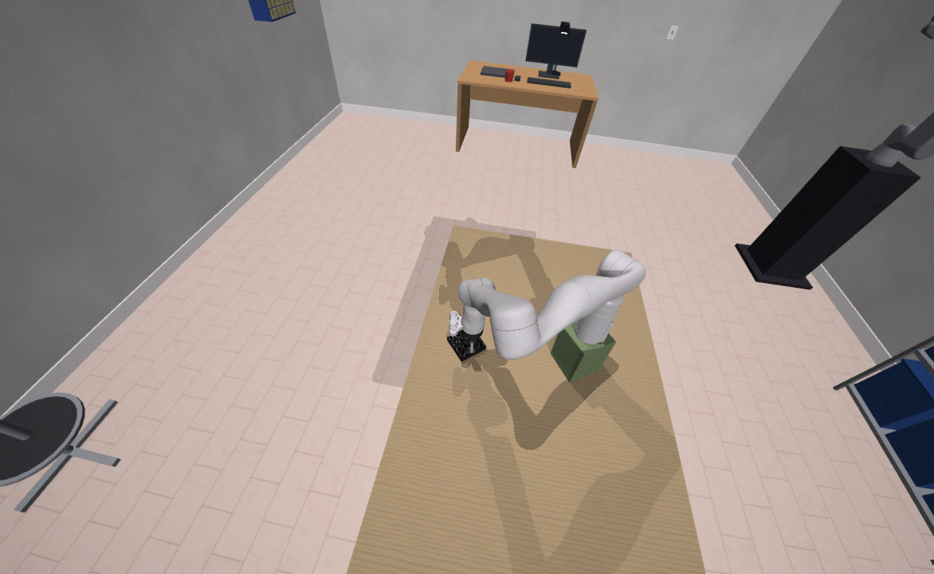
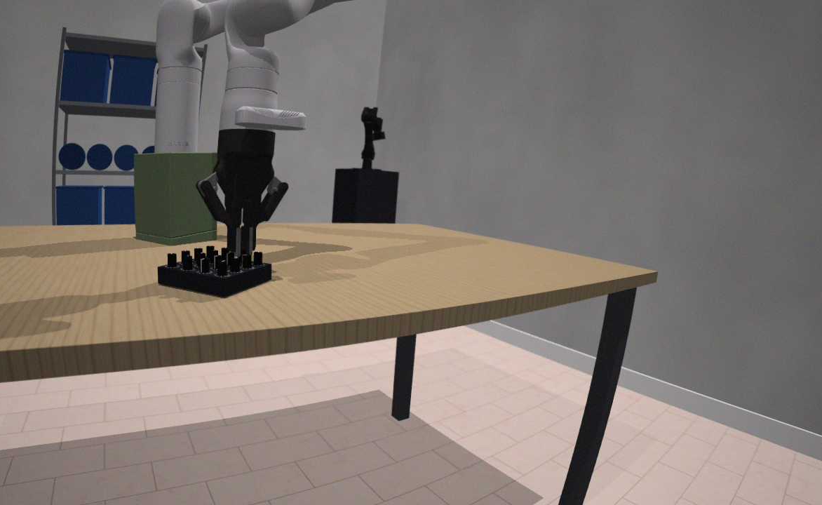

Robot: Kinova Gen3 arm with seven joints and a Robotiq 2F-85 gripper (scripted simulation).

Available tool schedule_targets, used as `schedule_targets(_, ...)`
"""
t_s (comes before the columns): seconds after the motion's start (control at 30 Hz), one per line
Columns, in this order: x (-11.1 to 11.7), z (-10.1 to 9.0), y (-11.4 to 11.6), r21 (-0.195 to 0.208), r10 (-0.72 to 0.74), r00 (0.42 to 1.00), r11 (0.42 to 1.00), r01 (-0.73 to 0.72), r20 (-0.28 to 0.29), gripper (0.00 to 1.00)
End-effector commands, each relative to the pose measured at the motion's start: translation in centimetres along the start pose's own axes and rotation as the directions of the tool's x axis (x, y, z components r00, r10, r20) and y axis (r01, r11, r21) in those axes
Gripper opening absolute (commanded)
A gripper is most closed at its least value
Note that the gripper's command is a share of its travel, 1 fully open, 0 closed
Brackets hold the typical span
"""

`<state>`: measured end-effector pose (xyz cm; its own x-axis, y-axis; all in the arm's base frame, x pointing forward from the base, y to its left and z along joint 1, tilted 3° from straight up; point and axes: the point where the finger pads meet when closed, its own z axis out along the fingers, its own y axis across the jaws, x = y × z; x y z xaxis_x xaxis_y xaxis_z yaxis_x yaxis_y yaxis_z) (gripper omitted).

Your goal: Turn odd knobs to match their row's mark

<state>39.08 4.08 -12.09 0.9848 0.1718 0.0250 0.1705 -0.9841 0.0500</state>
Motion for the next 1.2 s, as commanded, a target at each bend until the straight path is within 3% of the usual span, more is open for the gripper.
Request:
schedule_targets(0.0,0.12,0.09,0.11,-0.001,-0.065,0.998,0.998,0.065,-0.003,0.08)
schedule_targets(0.57,0.13,0.09,0.1,-0.002,-0.289,0.957,0.957,0.289,-0.003,0.08)
schedule_targets(1.17,0.13,0.09,0.1,-0.002,-0.437,0.9,0.9,0.437,-0.002,0.08)
